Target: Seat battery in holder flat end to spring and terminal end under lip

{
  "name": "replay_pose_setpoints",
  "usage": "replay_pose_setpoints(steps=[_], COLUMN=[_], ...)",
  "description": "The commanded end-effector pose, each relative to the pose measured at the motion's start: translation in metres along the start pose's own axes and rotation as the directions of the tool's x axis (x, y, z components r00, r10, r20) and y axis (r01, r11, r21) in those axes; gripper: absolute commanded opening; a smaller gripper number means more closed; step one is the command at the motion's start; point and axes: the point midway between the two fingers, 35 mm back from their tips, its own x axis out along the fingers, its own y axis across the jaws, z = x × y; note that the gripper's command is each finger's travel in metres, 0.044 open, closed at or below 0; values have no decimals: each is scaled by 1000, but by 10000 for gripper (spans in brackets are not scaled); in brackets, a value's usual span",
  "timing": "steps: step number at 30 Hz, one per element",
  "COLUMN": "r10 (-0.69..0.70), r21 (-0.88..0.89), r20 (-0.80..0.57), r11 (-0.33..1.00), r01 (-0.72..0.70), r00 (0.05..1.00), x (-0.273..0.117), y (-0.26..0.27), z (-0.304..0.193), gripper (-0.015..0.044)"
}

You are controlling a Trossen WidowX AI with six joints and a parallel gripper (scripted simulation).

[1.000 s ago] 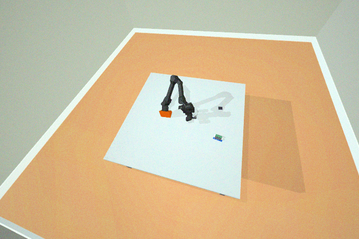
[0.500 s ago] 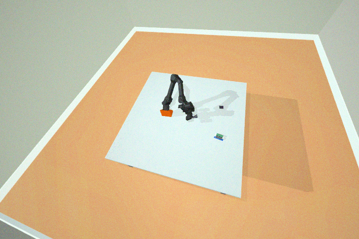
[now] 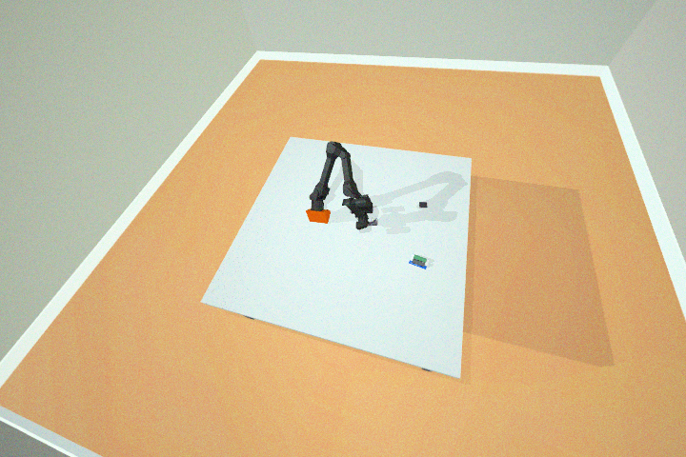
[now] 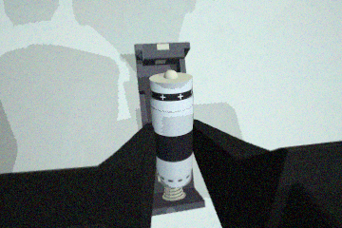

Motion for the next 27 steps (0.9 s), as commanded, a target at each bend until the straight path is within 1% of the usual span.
replay_pose_setpoints(steps=[1, 27], r10=[-9, -20], r21=[11, 7], r20=[-35, -177], r11=[1000, 1000], r01=[9, 21], r00=[999, 984], x=[3, 10], y=[-4, -7], z=[-4, 0], gripper=[70, 70])
